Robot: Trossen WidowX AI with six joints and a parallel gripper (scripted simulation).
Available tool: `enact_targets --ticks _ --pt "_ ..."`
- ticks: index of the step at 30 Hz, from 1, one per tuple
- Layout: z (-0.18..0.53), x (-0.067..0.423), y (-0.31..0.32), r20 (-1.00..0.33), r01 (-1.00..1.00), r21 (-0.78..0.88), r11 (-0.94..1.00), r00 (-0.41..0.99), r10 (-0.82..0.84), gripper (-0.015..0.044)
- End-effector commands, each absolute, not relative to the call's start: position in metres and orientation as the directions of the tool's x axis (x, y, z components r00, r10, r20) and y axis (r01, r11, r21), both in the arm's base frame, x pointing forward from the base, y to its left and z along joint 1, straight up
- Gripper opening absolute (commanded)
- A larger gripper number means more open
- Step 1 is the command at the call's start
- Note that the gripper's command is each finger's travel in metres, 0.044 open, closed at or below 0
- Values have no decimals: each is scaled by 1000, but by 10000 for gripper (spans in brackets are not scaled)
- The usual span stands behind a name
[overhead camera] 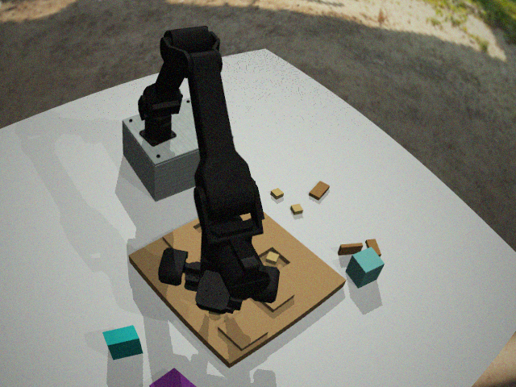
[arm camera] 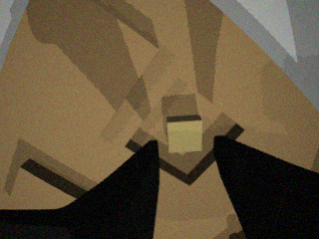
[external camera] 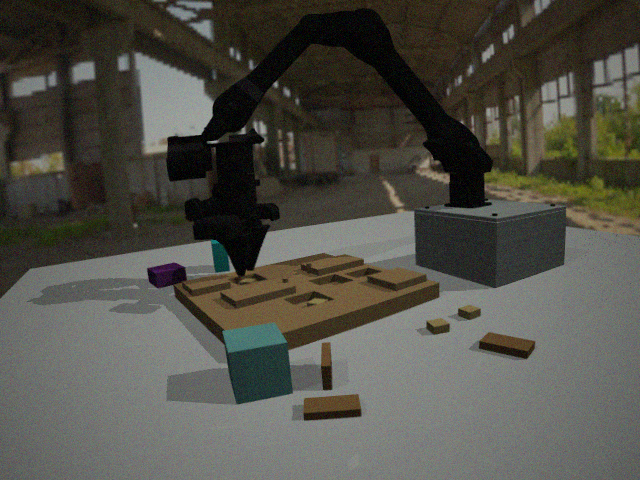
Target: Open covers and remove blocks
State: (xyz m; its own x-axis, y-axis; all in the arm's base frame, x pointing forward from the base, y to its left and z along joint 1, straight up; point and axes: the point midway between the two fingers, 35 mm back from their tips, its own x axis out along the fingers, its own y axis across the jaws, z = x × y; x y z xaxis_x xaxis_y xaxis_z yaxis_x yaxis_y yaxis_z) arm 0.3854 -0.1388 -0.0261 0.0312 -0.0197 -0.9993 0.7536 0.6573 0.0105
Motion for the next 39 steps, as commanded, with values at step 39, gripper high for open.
enact_targets --ticks 39 --pt "-42 385 -139 -999 754 9 657 29 -19 80"
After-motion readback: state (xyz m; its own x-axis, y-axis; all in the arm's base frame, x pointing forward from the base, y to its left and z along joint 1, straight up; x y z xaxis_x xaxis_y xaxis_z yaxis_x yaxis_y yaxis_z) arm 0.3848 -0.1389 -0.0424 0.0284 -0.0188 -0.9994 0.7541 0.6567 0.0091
